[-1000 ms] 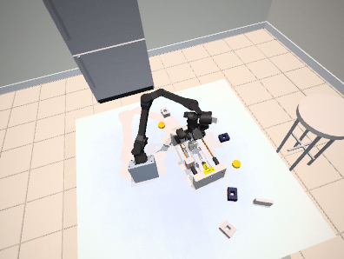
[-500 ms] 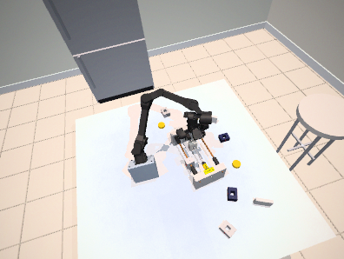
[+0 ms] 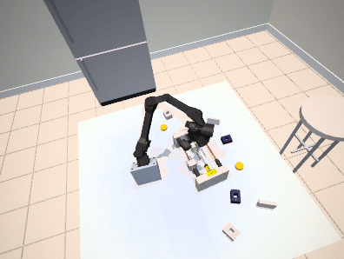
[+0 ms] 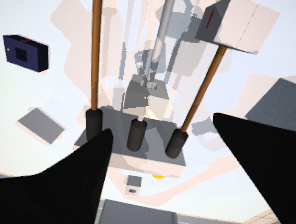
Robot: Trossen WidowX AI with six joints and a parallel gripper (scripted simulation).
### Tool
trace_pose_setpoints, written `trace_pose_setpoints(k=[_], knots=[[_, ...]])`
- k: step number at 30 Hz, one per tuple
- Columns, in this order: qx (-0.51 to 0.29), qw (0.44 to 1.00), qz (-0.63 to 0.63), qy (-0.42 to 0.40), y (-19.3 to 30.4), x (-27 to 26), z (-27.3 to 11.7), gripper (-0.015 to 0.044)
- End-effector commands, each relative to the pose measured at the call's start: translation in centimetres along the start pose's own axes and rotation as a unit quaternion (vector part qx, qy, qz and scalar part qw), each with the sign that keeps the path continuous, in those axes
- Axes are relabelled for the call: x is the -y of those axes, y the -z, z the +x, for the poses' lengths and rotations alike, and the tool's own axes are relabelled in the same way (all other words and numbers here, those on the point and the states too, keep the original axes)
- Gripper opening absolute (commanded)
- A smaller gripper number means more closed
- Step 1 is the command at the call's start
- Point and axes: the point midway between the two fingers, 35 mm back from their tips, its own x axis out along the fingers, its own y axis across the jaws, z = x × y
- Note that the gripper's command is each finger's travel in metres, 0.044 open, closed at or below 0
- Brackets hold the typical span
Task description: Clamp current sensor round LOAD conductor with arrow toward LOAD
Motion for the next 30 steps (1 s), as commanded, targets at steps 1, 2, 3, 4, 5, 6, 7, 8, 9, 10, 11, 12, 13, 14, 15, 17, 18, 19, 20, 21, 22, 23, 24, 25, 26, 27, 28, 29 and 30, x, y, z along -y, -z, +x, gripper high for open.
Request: trace_pose_setpoints(k=[1,2,3,4,5,6,7,8,9,10,11,12,13,14,15,17,18,19,20,21,22,23,24,25,26,27,28,29,30], knots=[[-0.040,0.985,-0.154,-0.065,-0.6,2.6,0.4,0.0440],[-0.042,0.978,-0.186,-0.081,-0.8,3.0,0.4,0.0440],[-0.042,0.970,-0.217,-0.097,-0.9,3.4,0.4,0.0440],[-0.041,0.961,-0.248,-0.114,-1.0,3.8,0.4,0.0440],[-0.038,0.951,-0.279,-0.130,-1.0,4.2,0.4,0.0440],[-0.033,0.939,-0.309,-0.147,-1.1,4.6,0.4,0.0440],[-0.027,0.926,-0.338,-0.164,-1.2,4.9,0.4,0.0440],[-0.018,0.912,-0.367,-0.180,-1.3,5.3,0.4,0.0440],[-0.008,0.897,-0.395,-0.196,-1.4,5.6,0.4,0.0440],[0.004,0.882,-0.422,-0.211,-1.4,6.0,0.4,0.0440],[0.018,0.865,-0.449,-0.226,-1.5,6.3,0.3,0.0440],[0.029,0.855,-0.460,-0.240,-1.5,6.6,0.3,0.0440],[0.040,0.843,-0.476,-0.248,-1.6,6.8,0.2,0.0440],[0.051,0.831,-0.492,-0.256,-1.6,7.0,0.2,0.0440],[0.063,0.818,-0.507,-0.264,-1.7,7.2,0.2,0.0440],[0.088,0.792,-0.537,-0.276,-1.7,7.6,0.1,0.0440],[0.102,0.779,-0.551,-0.282,-1.8,7.8,0.1,0.0440],[0.116,0.765,-0.565,-0.287,-1.8,8.0,0.0,0.0440],[0.133,0.753,-0.573,-0.295,-1.9,8.3,-0.1,0.0440],[0.148,0.739,-0.586,-0.298,-1.9,8.4,-0.1,0.0440],[0.163,0.724,-0.599,-0.300,-1.9,8.6,-0.2,0.0440],[0.178,0.710,-0.611,-0.302,-2.0,8.8,-0.2,0.0440],[0.194,0.695,-0.623,-0.303,-2.0,9.0,-0.3,0.0440],[0.210,0.679,-0.635,-0.303,-2.0,9.1,-0.3,0.0440],[0.226,0.664,-0.646,-0.302,-2.1,9.3,-0.4,0.0440],[0.243,0.648,-0.656,-0.300,-2.1,9.5,-0.4,0.0440],[0.259,0.633,-0.666,-0.298,-2.1,9.7,-0.5,0.0440],[0.276,0.617,-0.675,-0.294,-2.2,9.8,-0.6,0.0440],[0.294,0.603,-0.683,-0.291,-2.2,10.1,-0.6,0.0440]])
